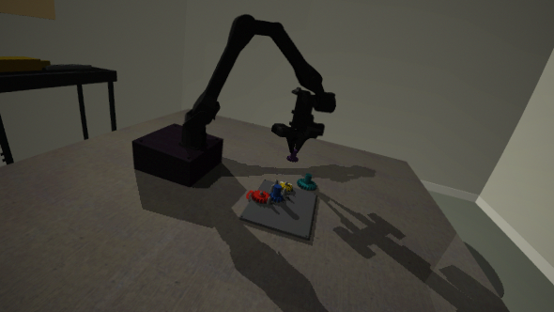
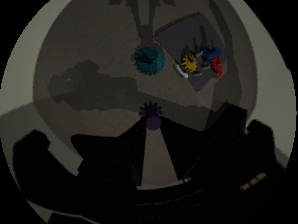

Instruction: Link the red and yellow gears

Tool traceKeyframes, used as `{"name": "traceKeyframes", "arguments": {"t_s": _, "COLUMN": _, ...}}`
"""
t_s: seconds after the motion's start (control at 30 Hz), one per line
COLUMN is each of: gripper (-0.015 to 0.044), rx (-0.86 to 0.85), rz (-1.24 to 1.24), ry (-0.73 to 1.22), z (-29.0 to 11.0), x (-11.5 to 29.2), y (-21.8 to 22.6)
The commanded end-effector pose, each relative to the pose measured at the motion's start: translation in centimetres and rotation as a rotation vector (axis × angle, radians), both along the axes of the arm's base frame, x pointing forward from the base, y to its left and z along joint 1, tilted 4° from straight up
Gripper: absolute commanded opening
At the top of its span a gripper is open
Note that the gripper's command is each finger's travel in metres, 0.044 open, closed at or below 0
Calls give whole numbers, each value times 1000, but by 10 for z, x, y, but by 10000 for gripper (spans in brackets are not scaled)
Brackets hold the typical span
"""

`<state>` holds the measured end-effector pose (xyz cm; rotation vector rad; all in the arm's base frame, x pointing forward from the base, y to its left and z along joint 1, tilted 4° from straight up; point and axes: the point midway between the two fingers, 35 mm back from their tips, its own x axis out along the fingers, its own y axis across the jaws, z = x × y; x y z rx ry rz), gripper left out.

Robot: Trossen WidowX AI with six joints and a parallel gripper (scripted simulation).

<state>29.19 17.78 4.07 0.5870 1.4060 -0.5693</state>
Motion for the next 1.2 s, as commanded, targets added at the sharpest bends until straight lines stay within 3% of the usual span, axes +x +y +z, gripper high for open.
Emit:
{"name": "traceKeyframes", "arguments": {"t_s": 0.0, "gripper": 0, "rx": 3, "rz": -6, "ry": -3, "z": 12, "x": 0, "y": 2}}
{"name": "traceKeyframes", "arguments": {"t_s": 1.17, "gripper": 0, "rx": 2, "rz": -12, "ry": -3, "z": 97, "x": -11, "y": -1}}
